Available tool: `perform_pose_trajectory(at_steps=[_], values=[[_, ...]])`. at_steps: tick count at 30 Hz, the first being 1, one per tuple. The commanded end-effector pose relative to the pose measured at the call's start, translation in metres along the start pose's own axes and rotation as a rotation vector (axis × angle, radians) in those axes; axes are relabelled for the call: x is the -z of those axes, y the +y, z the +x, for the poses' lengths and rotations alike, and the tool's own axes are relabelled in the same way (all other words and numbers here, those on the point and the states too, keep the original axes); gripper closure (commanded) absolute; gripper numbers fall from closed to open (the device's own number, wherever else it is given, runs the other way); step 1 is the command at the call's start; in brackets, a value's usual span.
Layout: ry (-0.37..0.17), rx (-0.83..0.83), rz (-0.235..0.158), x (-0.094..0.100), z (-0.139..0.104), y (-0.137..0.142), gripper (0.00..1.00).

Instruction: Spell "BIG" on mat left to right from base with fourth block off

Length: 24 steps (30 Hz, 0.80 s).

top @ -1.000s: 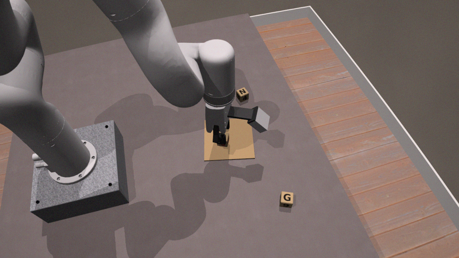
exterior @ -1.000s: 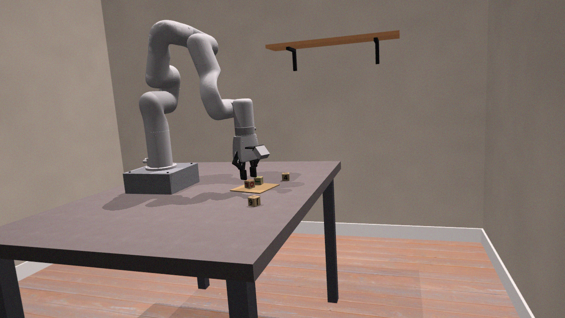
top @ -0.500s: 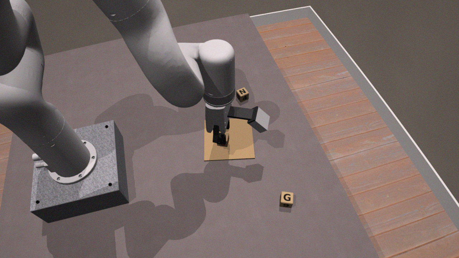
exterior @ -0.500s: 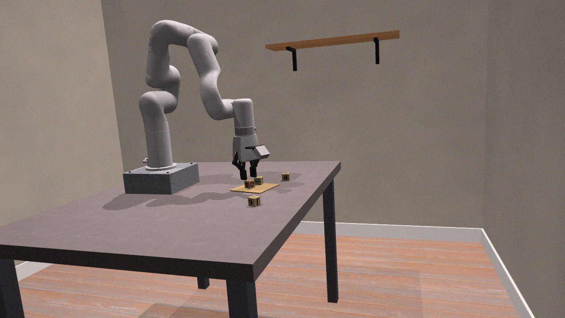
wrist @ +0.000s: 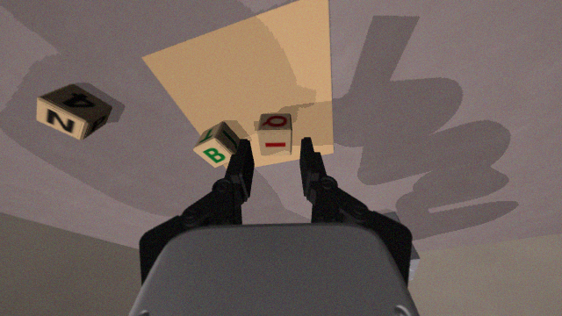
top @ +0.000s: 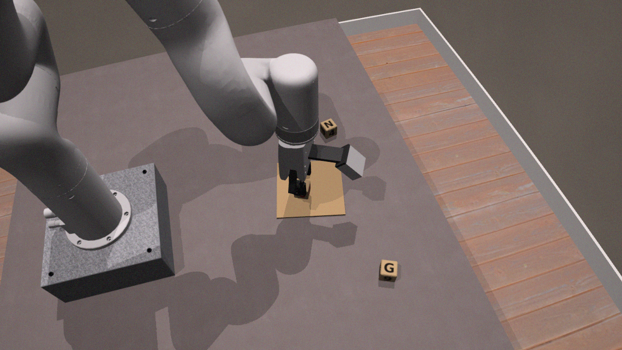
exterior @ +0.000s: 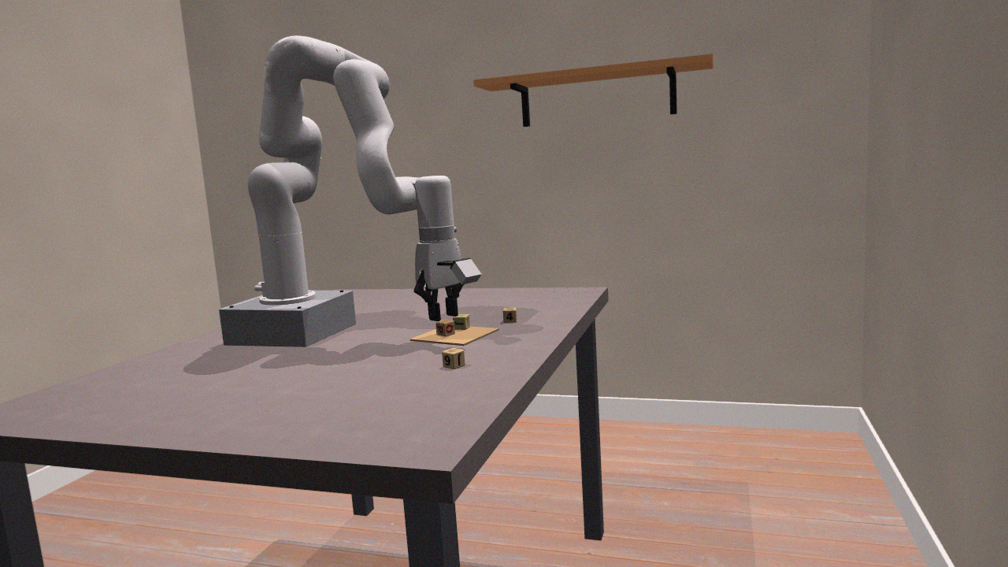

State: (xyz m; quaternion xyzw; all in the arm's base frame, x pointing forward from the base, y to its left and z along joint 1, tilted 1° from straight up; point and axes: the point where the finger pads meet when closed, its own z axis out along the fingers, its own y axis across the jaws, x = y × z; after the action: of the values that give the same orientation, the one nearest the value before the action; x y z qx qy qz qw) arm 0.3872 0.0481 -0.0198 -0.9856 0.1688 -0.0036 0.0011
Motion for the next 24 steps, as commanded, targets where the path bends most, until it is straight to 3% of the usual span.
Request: perform_pose_trajectory(at_steps=[1, 24], values=[[0.003, 0.000, 0.001, 0.0009, 0.0011, -0.0006, 0.53], [0.003, 0.000, 0.001, -0.0034, 0.0012, -0.0003, 0.53]])
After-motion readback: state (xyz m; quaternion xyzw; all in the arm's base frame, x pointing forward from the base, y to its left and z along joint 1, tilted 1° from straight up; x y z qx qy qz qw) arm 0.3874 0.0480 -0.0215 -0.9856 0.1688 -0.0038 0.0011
